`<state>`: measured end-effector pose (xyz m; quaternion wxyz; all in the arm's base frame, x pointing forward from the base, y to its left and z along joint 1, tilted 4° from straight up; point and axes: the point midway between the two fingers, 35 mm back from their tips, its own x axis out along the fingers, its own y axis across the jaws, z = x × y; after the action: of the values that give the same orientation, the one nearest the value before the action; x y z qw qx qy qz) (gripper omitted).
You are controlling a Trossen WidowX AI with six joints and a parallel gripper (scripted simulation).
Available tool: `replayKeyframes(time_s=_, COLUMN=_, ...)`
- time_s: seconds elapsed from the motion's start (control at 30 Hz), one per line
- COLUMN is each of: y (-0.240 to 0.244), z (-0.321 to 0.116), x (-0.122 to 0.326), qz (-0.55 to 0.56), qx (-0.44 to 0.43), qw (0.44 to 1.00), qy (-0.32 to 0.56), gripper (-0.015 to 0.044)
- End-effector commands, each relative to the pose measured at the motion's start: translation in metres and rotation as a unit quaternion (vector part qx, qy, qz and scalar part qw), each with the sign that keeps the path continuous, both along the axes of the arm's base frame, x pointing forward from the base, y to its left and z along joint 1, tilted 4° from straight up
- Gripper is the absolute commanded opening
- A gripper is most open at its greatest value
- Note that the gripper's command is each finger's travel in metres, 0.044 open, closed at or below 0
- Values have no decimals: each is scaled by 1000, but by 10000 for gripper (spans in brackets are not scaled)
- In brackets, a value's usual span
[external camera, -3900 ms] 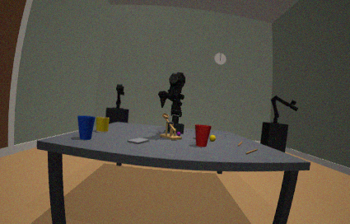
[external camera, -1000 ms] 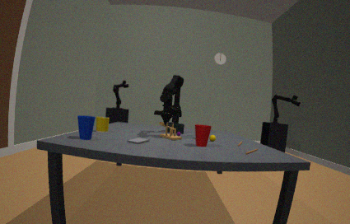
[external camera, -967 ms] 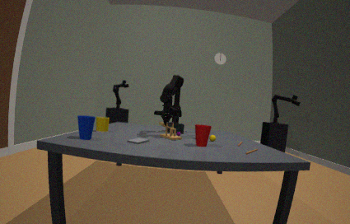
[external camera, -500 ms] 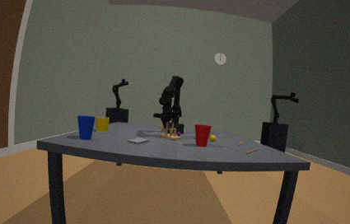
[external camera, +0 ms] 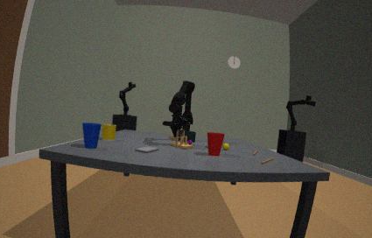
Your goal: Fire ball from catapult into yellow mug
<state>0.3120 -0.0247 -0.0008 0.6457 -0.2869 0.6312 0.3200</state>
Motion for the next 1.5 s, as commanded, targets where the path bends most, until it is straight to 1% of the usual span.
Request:
replayKeyframes(time_s=0.0, y=-13, z=18, x=-12, qz=1, qx=-1, qw=1000, qy=6, gripper=79)
replayKeyframes(time_s=0.1, y=-25, z=36, x=-26, qz=1, qx=-2, qw=1000, qy=11, gripper=158)
replayKeyframes(time_s=0.13, y=-14, z=22, x=-18, qz=2, qx=1, qw=1000, qy=13, gripper=184)
replayKeyframes(time_s=0.27, y=-15, z=24, x=-17, qz=2, qx=1, qw=1000, qy=13, gripper=289)
replayKeyframes(time_s=0.33, y=-17, z=47, x=-14, qz=2, qx=0, qw=1000, qy=11, gripper=341)
replayKeyframes(time_s=0.47, y=-22, z=116, x=-17, qz=1, qx=-2, qw=1000, qy=5, gripper=440)
replayKeyframes(time_s=0.5, y=-22, z=125, x=-18, qz=1, qx=-2, qw=1000, qy=5, gripper=440)
replayKeyframes(time_s=0.57, y=-22, z=128, x=-19, qz=0, qx=-2, qw=1000, qy=5, gripper=440)
replayKeyframes(time_s=0.6, y=-20, z=113, x=-12, qz=-1, qx=-3, qw=1000, qy=0, gripper=440)
replayKeyframes(time_s=0.63, y=-15, z=111, x=-6, qz=-1, qx=-2, qw=1000, qy=0, gripper=440)
replayKeyframes(time_s=0.8, y=47, z=88, x=40, qz=1, qx=1, qw=1000, qy=6, gripper=440)
replayKeyframes(time_s=0.87, y=65, z=81, x=50, qz=1, qx=2, qw=1000, qy=7, gripper=440)
replayKeyframes(time_s=1.07, y=67, z=78, x=51, qz=1, qx=2, qw=1000, qy=8, gripper=440)
replayKeyframes(time_s=1.2, y=69, z=36, x=50, qz=1, qx=2, qw=1000, qy=8, gripper=440)
replayKeyframes(time_s=1.47, y=70, z=29, x=50, qz=1, qx=2, qw=1000, qy=8, gripper=440)
